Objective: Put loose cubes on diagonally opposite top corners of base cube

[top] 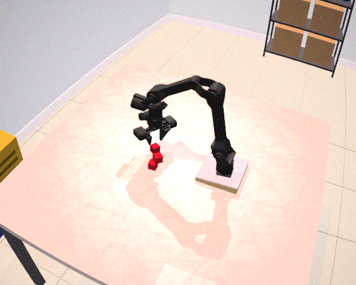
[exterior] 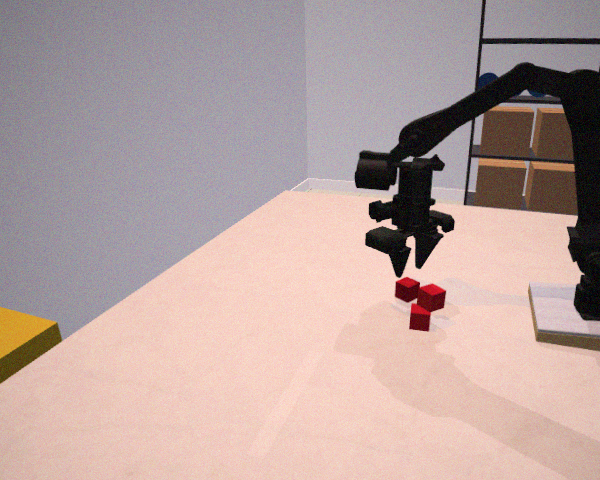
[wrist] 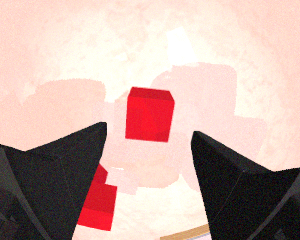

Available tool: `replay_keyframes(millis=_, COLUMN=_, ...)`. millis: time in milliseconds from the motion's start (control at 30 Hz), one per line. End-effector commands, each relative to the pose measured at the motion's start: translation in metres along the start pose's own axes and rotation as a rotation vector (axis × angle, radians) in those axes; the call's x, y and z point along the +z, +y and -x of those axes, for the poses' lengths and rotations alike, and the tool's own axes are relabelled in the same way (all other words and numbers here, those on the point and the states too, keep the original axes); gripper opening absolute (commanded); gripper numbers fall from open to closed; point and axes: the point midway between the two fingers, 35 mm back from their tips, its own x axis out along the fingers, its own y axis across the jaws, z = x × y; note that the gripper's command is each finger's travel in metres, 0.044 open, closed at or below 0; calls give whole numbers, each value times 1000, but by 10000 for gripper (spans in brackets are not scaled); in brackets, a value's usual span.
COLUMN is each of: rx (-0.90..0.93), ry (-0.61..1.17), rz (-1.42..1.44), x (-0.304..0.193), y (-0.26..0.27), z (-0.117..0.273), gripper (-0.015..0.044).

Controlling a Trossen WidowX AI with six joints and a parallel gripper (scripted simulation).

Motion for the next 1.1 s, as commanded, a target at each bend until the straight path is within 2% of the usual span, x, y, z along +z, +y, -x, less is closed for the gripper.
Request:
replay_keyframes(millis=0, rx=1, ry=7, rz=-3, x=0, y=0, z=-6, gripper=265)
replay_keyframes(millis=667, rx=1, ry=7, rz=-3, x=-1, y=0, z=-36, gripper=265)
replay_keyframes(millis=867, rx=1, ry=7, rz=-3, x=-1, y=0, z=-36, gripper=107)
replay_keyframes(millis=1067, rx=1, ry=7, rz=-3, x=0, y=1, z=-32, gripper=105)
